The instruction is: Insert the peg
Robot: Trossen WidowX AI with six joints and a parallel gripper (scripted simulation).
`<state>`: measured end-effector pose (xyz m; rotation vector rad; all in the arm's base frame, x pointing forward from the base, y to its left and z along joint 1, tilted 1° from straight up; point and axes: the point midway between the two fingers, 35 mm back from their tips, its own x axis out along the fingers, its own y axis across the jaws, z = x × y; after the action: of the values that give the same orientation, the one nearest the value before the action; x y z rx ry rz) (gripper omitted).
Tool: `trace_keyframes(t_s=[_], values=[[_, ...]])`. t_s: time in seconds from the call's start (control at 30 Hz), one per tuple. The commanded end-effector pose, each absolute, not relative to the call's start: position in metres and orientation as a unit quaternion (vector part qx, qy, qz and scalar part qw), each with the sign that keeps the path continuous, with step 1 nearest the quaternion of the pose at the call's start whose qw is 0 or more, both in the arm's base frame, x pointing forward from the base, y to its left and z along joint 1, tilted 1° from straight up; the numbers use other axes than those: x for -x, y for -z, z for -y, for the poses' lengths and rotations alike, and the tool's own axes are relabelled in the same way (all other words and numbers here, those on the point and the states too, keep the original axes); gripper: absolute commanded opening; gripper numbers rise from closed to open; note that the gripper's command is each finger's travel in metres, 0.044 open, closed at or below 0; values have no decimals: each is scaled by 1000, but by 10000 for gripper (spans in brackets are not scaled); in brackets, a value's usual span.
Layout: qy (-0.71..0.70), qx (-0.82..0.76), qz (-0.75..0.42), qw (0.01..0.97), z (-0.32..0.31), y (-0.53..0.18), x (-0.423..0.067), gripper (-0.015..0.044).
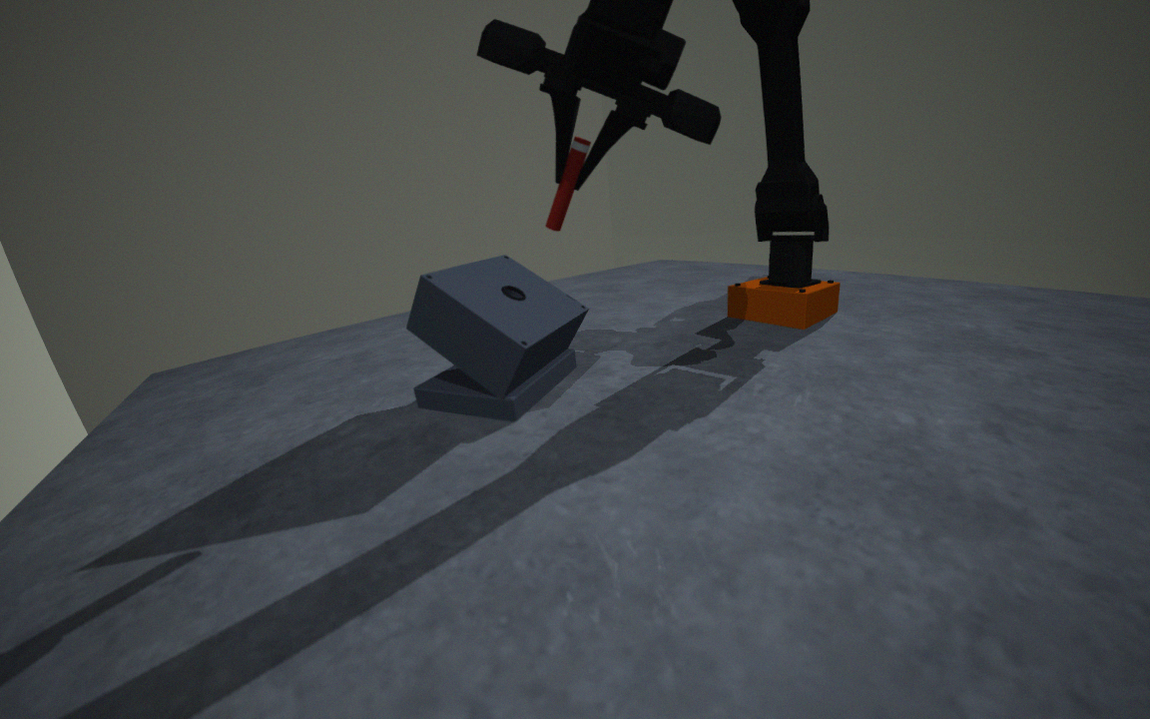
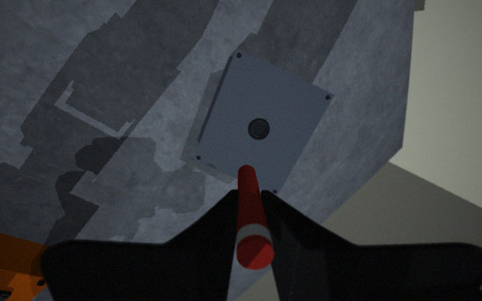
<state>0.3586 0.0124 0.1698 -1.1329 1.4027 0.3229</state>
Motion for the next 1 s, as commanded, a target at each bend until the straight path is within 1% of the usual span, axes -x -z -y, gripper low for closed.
trace_keyframes(t_s=[0.0,0.27,0.97], values=[[-140,505,-598,607,-17,-176,-362,0],[-147,531,-584,596,-28,-181,-364,0],[-151,550,-574,588,-19,-153,-379,0]])
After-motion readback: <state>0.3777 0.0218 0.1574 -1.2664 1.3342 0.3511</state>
